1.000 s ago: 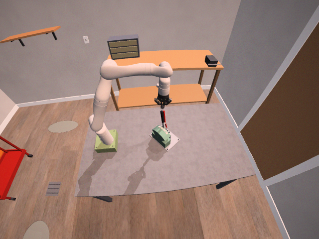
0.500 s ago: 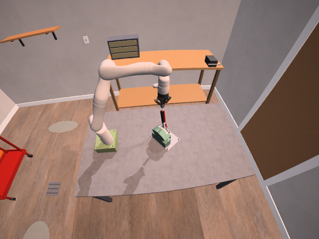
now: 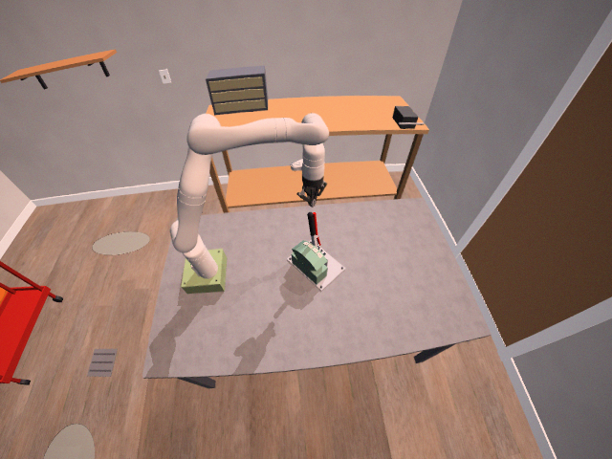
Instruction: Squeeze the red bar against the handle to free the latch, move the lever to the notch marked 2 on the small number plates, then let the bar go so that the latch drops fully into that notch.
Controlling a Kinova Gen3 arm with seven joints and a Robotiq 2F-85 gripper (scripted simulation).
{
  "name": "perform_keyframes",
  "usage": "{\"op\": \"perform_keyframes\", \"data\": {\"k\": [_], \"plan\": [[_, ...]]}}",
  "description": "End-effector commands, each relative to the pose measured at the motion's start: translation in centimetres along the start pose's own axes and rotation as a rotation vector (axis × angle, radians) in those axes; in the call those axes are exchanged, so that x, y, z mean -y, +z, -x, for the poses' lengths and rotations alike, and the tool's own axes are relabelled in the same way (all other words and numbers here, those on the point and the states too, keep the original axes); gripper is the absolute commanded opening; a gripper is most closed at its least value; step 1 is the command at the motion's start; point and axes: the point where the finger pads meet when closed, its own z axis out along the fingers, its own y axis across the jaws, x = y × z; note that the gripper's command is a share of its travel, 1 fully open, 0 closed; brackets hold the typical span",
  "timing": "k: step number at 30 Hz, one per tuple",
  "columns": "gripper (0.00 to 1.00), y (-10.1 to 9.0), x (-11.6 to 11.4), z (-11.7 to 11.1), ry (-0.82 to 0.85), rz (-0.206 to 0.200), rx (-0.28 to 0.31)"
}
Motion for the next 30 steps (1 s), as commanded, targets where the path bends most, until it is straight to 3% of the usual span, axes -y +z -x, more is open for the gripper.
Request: {"op": "perform_keyframes", "data": {"k": [1,25,26,30], "plan": [[0.0,-0.53,0.1,0.31,-0.042,0.005,0.009],[0.0,-0.68,0.03,0.27,-0.108,0.008,0.012],[0.97,-0.68,0.03,0.27,-0.108,0.008,0.012],[0.97,-0.68,0.03,0.27,-0.108,0.008,0.012]]}}
